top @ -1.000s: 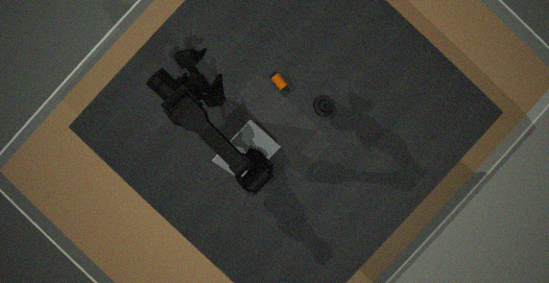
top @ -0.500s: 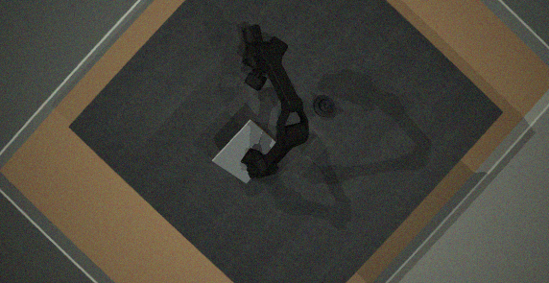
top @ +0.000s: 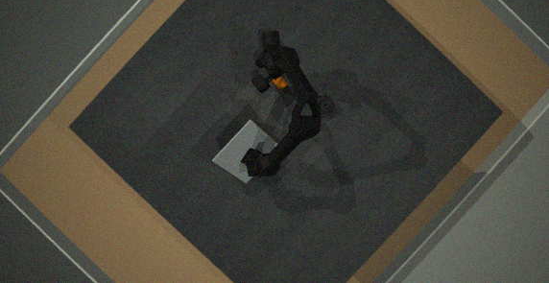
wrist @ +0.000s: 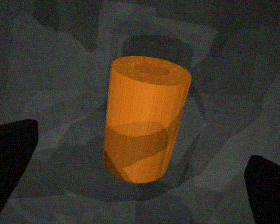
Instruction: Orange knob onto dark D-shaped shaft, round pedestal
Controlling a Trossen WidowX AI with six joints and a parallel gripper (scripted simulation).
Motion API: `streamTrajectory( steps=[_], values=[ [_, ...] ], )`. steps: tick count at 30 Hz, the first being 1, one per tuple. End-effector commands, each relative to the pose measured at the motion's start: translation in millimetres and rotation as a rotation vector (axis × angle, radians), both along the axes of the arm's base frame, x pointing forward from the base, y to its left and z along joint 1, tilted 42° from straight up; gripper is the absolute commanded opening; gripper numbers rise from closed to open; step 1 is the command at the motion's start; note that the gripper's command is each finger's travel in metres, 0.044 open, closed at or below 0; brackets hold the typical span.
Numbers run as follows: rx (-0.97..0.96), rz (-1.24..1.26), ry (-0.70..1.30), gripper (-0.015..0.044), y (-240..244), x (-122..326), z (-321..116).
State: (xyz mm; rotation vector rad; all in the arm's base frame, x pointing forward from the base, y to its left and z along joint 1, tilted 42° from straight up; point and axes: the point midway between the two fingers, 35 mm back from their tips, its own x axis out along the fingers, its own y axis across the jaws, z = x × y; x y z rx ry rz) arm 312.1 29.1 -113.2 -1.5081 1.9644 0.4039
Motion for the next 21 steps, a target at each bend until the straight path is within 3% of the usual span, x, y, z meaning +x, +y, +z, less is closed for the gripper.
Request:
streamTrajectory(
  steps=[1,21],
  values=[
    [-0.006,0.001,0.010,0.0440,-4.8,-2.4,-3.6],
    [-0.007,0.001,0.009,0.0440,-25.6,-5.3,-27.5]
  ],
)
